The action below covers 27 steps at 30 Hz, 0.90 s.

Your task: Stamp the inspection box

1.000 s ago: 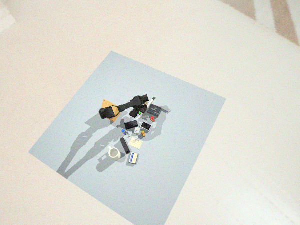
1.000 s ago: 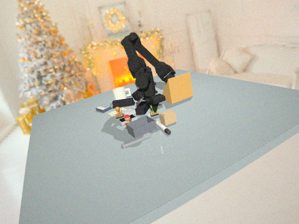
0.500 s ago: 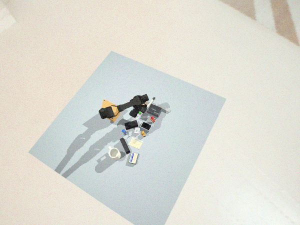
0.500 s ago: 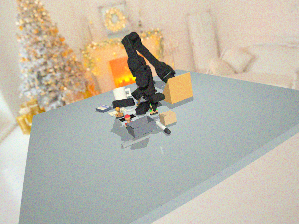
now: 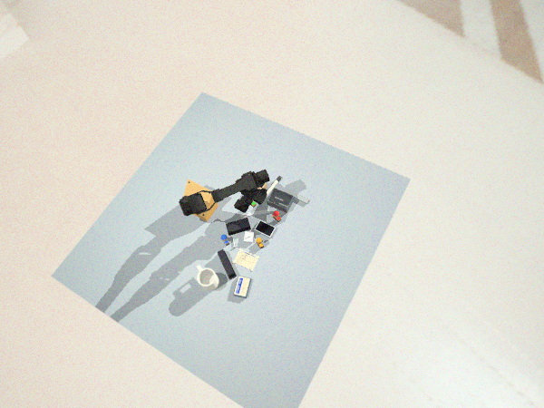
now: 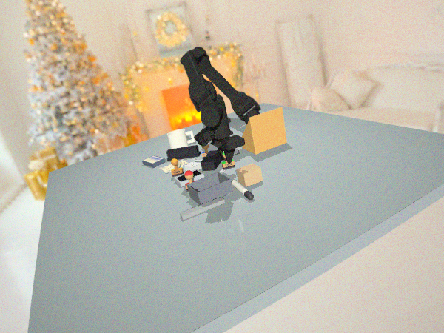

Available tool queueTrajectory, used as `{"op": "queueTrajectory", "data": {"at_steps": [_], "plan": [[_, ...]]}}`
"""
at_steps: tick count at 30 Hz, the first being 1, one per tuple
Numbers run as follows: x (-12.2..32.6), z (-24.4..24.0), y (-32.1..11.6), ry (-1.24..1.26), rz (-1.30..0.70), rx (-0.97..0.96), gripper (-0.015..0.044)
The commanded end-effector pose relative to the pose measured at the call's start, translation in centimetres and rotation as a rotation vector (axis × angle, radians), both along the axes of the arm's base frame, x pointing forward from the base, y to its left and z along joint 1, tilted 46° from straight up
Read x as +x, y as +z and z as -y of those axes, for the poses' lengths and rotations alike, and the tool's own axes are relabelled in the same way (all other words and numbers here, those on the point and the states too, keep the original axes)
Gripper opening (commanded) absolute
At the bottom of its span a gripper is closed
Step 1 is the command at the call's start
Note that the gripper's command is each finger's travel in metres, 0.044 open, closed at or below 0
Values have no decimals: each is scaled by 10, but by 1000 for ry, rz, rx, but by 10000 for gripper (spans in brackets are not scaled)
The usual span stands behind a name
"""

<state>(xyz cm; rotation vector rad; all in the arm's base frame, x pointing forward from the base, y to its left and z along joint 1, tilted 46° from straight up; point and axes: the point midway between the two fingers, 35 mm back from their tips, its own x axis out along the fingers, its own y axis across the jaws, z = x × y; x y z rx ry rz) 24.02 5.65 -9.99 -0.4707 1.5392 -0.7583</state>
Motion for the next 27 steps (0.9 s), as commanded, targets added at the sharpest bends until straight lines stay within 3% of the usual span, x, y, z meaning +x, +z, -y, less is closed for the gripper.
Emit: {"op": "queueTrajectory", "data": {"at_steps": [1,27], "plan": [[1,-3,1,-4,4,6,0],[3,-12,10,-3,4,8,0]]}}
